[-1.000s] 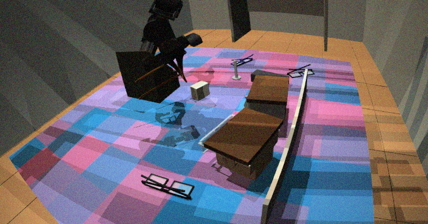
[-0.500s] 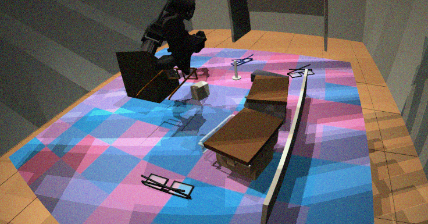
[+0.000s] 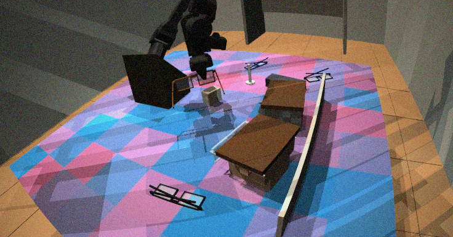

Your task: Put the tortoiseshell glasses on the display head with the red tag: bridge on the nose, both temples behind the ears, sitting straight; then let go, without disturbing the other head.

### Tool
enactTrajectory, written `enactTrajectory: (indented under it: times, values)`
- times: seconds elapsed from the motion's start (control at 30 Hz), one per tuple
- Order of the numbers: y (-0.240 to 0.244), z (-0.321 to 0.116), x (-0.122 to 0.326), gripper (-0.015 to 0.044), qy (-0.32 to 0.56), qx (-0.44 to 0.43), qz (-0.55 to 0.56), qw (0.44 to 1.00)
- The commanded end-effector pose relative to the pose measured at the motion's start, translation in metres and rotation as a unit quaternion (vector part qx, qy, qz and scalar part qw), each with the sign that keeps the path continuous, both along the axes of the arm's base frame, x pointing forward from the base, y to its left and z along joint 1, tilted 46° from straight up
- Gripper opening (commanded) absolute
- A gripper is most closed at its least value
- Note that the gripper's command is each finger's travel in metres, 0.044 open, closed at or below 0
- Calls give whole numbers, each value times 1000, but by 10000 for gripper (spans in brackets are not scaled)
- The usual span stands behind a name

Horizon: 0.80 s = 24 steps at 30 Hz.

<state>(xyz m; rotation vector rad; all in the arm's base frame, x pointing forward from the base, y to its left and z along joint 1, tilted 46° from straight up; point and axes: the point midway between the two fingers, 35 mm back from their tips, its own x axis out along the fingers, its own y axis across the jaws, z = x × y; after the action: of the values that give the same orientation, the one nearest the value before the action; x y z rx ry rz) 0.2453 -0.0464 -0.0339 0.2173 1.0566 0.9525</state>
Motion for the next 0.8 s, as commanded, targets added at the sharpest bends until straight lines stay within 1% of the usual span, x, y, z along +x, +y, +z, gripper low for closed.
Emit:
enactTrajectory:
  times: [0.0, 0.3, 0.6, 0.77]
  values:
    - [8, 4, 0, 0, -58, -20, 57, 996]
    - [26, 10, 0, 0, -199, -58, 195, 959]
    - [45, 16, -2, 0, -331, -88, 327, 881]
    - [49, 12, 0, 0, -347, -95, 345, 867]
